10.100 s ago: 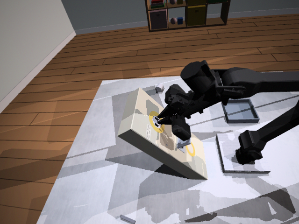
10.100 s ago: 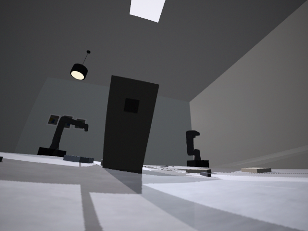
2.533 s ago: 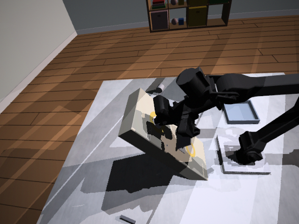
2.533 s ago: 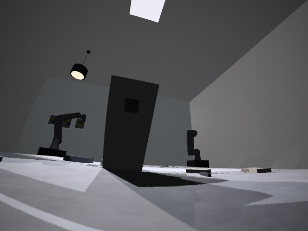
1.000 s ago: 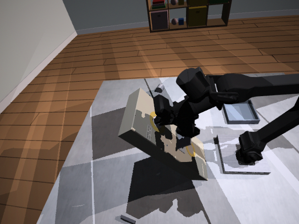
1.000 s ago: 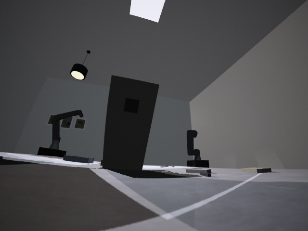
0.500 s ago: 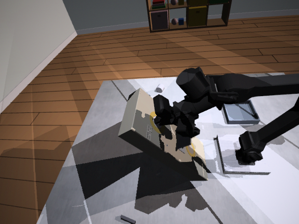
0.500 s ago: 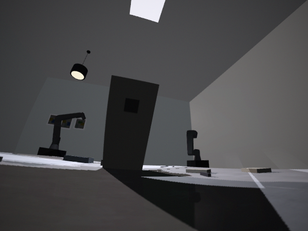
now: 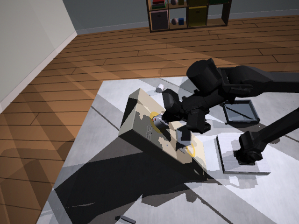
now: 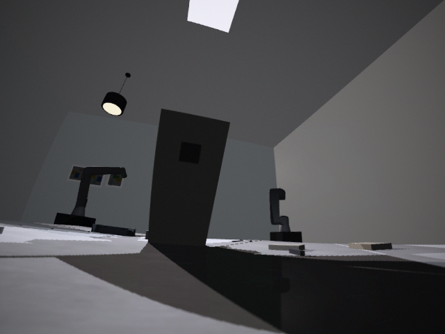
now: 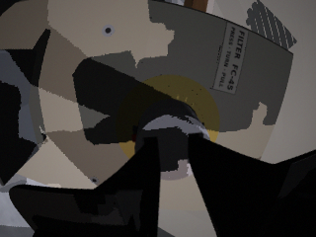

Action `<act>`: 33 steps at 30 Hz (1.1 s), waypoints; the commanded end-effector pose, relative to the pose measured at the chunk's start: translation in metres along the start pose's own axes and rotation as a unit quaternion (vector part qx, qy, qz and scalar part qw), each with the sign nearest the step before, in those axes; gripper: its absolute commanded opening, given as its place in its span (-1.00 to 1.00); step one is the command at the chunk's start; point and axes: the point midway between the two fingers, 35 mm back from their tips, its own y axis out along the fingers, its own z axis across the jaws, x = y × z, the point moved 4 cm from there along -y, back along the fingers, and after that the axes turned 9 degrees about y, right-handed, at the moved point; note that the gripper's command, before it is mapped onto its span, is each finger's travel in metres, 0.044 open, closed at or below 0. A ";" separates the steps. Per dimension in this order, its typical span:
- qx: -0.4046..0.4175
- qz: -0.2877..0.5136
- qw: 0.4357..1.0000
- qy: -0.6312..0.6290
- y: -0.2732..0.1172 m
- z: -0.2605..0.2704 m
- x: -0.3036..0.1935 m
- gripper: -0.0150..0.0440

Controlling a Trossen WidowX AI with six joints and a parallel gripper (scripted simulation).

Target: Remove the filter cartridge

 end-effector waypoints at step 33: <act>0.001 0.004 1.000 -0.001 -0.026 0.078 0.009 -0.49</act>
